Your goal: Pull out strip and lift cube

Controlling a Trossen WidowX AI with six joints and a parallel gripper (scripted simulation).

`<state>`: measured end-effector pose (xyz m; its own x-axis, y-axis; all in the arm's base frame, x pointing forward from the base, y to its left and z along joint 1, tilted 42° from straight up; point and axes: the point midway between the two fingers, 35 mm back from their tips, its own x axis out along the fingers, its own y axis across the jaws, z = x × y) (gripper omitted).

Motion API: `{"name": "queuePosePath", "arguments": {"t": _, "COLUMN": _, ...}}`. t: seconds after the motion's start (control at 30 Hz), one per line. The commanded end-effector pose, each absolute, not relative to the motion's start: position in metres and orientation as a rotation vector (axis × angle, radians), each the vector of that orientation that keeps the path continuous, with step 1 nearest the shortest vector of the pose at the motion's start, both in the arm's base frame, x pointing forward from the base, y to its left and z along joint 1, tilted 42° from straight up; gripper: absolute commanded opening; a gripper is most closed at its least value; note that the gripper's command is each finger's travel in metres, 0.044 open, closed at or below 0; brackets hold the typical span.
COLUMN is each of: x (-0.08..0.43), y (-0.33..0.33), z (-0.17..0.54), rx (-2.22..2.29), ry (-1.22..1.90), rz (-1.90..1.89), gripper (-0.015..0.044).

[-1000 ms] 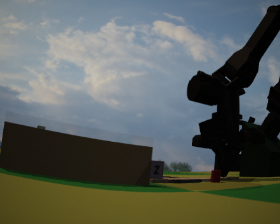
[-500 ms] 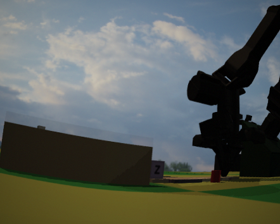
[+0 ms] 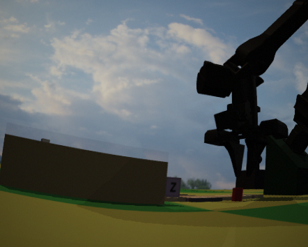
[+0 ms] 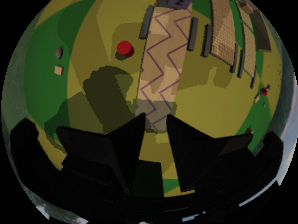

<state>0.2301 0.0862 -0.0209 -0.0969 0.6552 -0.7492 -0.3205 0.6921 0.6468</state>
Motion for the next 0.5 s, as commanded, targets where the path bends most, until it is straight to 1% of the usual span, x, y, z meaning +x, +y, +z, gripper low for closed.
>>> {"name": "queuePosePath", "arguments": {"t": 0.0, "x": 0.244, "y": 0.088, "z": -0.018, "rx": 0.266, "ry": 1.435, "rz": 0.865, "gripper": 0.0210}}
{"name": "queuePosePath", "arguments": {"t": 0.3, "x": 0.279, "y": 0.092, "z": -0.012, "rx": 0.265, "ry": 1.433, "rz": 0.865, "gripper": 0.0440}}
{"name": "queuePosePath", "arguments": {"t": 0.47, "x": 0.298, "y": 0.094, "z": -0.009, "rx": 0.265, "ry": 1.431, "rz": 0.866, "gripper": 0.0440}}
